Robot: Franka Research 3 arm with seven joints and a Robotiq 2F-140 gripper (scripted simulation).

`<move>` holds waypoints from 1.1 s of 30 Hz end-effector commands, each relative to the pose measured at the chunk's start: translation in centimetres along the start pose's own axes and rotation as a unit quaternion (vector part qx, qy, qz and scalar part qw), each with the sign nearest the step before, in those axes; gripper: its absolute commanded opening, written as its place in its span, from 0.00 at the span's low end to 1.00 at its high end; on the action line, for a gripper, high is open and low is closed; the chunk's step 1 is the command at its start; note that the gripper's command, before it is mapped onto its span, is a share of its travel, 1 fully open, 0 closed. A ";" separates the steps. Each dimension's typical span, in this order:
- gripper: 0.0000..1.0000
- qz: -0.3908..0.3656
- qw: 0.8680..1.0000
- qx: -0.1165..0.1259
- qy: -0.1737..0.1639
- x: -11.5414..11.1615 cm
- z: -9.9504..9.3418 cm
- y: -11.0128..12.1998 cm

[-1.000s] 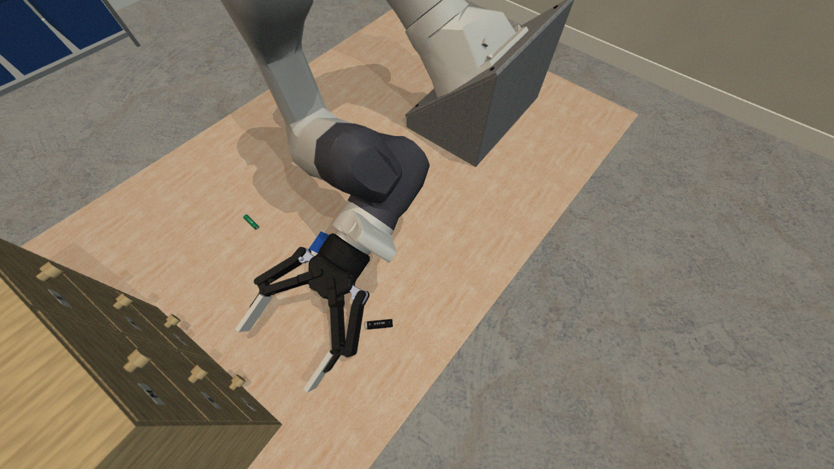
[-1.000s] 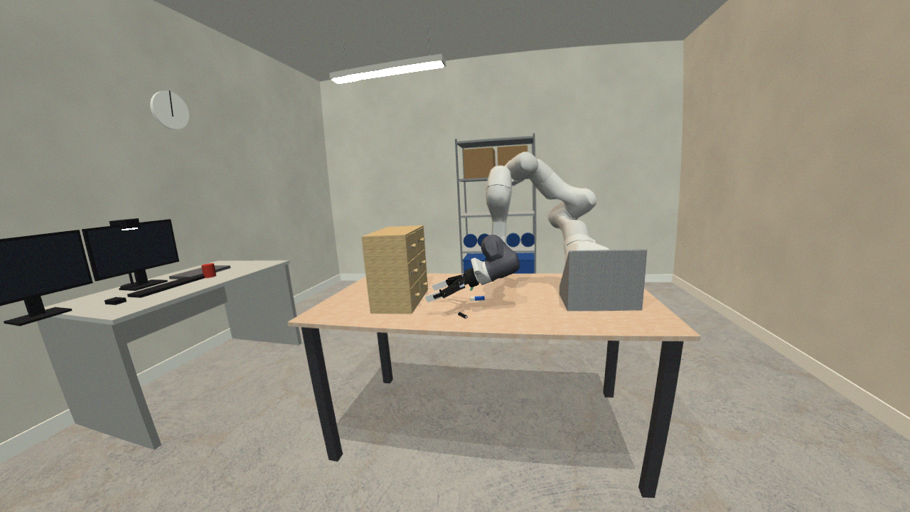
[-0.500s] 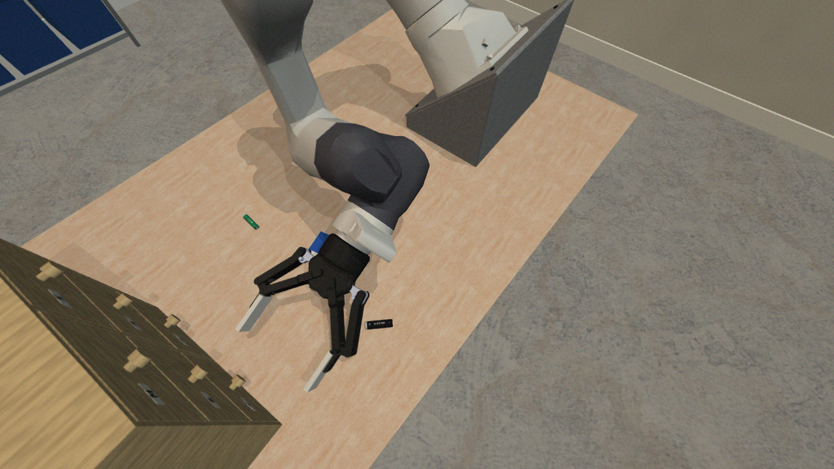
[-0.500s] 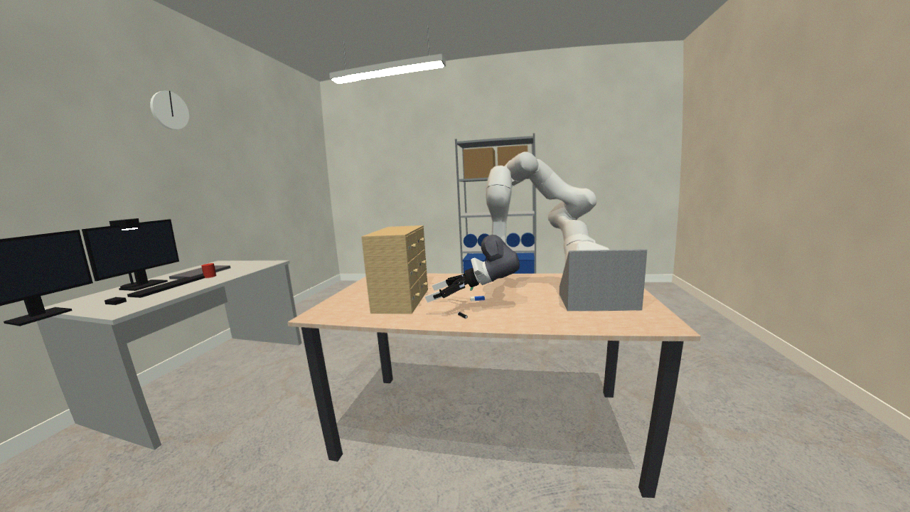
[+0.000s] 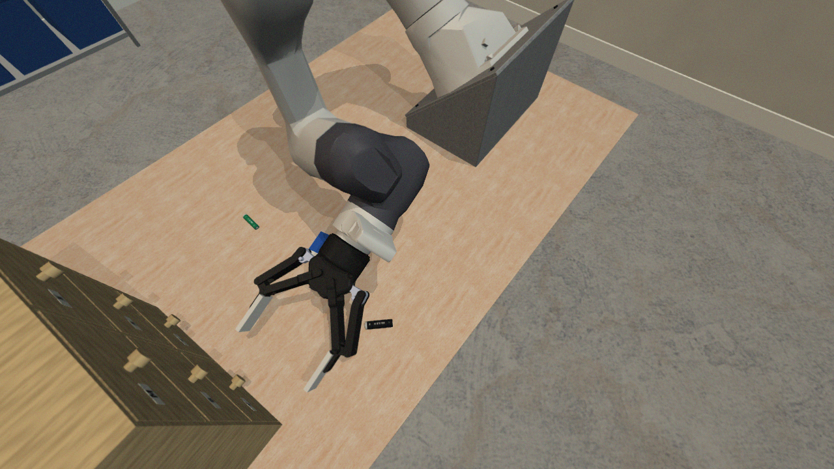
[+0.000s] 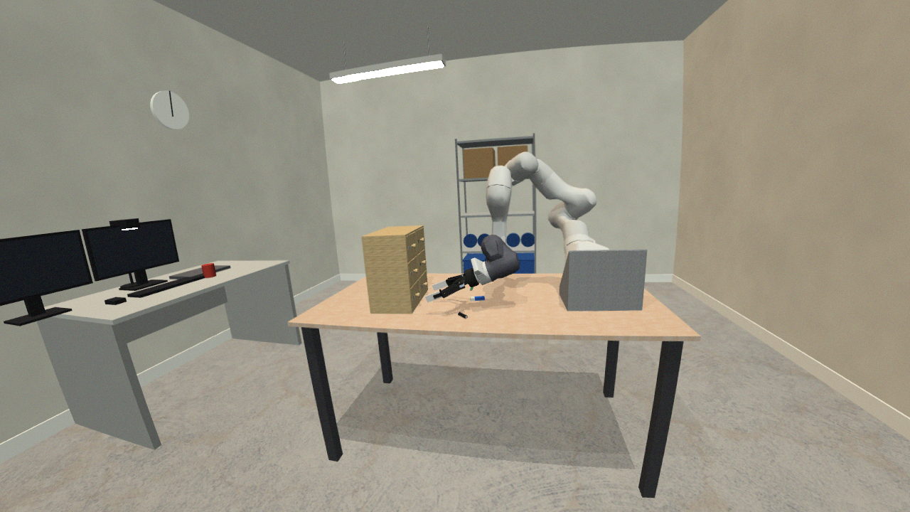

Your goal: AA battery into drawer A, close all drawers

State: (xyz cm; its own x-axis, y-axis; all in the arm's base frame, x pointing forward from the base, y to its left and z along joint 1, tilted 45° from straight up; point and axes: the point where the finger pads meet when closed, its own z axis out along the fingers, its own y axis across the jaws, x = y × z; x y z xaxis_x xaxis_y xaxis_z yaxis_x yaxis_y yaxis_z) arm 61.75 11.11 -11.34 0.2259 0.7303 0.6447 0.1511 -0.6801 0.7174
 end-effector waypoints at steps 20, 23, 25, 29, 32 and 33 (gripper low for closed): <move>1.00 0.003 1.000 0.001 0.001 0.1 0.0 -0.1; 1.00 0.003 1.000 0.001 0.001 0.1 0.0 -0.1; 1.00 0.003 1.000 0.001 0.001 0.1 0.0 -0.1; 1.00 0.003 1.000 0.001 0.001 0.3 0.0 -0.1; 1.00 0.003 1.000 0.001 0.001 0.9 -0.2 -0.1; 1.00 0.003 1.000 0.001 0.001 1.2 -0.3 -0.1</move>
State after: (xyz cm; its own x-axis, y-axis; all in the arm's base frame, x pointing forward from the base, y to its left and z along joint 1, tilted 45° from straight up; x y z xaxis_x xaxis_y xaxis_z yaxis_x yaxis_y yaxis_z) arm 61.82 11.42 -10.91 0.2247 0.7259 0.6501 0.1482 -0.6849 0.7134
